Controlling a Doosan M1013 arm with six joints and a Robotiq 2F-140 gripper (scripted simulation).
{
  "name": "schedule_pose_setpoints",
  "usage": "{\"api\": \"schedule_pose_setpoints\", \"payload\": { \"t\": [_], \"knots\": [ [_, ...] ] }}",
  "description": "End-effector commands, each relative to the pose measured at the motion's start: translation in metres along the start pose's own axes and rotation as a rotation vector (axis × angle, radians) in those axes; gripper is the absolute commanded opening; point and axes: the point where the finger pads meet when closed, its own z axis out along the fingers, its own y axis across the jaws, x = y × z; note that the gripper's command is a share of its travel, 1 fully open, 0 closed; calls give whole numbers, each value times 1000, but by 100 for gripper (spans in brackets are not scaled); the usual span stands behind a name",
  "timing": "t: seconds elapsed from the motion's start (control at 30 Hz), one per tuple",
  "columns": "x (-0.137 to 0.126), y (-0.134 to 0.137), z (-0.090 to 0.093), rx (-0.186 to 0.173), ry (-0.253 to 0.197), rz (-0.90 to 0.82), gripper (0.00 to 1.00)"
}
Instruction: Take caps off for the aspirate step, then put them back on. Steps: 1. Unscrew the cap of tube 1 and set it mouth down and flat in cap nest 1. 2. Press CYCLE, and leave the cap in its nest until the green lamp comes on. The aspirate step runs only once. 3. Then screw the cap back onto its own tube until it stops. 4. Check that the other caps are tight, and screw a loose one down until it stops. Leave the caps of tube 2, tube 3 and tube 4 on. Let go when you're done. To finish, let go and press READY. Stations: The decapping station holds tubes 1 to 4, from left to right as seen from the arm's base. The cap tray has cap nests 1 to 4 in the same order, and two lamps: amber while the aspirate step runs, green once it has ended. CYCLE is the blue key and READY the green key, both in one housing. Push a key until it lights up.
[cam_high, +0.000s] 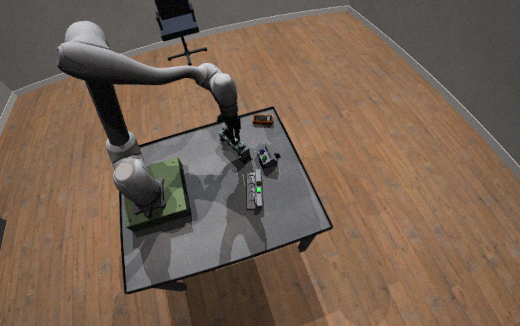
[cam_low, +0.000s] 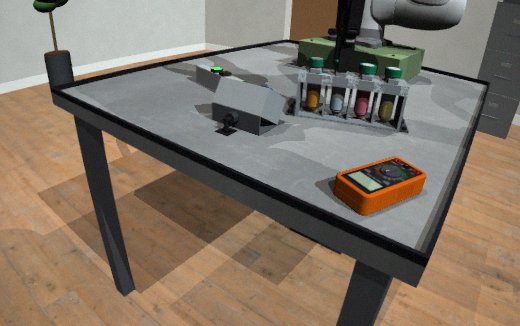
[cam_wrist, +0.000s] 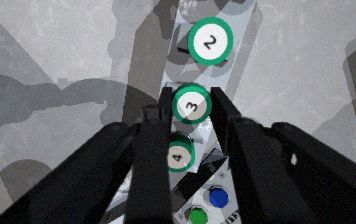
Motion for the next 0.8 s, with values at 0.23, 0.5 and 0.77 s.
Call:
{"api": "schedule_pose_setpoints", "payload": {
  "t": [0.23, 0.5, 0.77],
  "knots": [
    [0, 0, 0, -1, 0, 160, 30],
    [0, 0, 0, -1, 0, 280, 30],
    [0, 0, 0, -1, 0, 440, 30]
  ]
}}
